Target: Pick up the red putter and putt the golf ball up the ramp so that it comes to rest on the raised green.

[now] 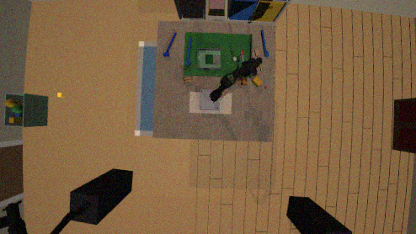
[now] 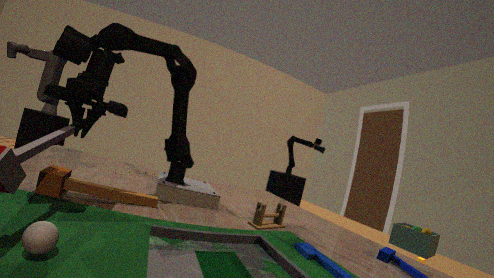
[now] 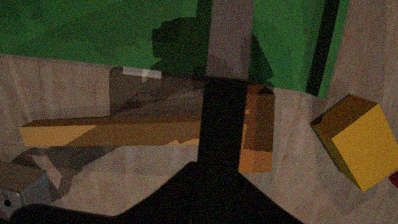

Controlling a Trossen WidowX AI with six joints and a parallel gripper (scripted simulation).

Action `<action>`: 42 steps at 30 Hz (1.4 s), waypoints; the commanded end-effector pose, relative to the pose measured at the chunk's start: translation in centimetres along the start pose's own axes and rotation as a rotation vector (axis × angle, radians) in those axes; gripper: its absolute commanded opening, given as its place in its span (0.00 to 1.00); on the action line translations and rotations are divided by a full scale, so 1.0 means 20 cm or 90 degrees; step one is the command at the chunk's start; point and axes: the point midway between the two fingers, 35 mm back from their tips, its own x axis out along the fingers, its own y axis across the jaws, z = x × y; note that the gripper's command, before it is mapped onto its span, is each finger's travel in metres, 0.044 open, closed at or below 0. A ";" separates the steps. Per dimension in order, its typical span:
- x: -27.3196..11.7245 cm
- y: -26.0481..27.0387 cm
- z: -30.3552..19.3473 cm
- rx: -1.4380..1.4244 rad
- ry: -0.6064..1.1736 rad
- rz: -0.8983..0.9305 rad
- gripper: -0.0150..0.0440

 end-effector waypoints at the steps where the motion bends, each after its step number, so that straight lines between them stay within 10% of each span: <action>1: 0.00 -0.02 -0.01 0.014 0.000 0.001 0.25; 42: 0.33 -0.01 -0.01 0.011 0.001 0.001 0.25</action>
